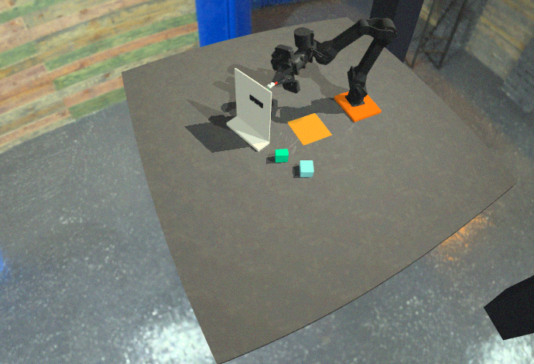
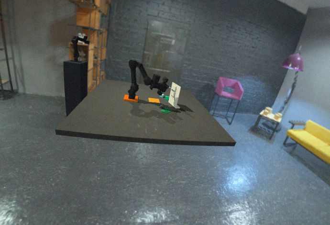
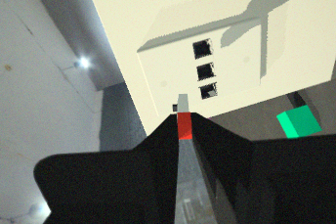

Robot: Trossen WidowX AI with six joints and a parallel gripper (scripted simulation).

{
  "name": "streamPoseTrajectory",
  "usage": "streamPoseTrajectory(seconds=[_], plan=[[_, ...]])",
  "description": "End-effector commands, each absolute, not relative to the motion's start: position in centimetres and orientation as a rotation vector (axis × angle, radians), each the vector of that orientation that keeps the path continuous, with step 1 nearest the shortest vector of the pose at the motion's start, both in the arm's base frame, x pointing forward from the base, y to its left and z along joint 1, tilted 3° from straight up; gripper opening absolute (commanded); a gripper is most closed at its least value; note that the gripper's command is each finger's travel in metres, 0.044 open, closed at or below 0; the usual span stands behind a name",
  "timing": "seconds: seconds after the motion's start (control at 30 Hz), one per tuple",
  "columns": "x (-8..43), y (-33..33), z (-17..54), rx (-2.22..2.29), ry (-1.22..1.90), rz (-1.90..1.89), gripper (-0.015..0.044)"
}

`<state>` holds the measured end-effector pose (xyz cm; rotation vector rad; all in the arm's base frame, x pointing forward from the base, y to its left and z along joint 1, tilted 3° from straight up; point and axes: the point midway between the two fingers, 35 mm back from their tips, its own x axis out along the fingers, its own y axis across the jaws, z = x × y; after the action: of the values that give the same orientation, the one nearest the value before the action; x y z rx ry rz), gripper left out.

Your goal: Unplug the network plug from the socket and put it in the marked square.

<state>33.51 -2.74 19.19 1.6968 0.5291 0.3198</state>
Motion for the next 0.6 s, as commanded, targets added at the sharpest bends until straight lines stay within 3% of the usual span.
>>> streamPoseTrajectory(seconds=[0.0, 0.57], plan=[[33.7, -1.8, 18.8, 1.714, 0.549, 0.268, 0.0], [32.7, 2.2, 16.0, 1.734, 0.673, 0.003, 0.0]])
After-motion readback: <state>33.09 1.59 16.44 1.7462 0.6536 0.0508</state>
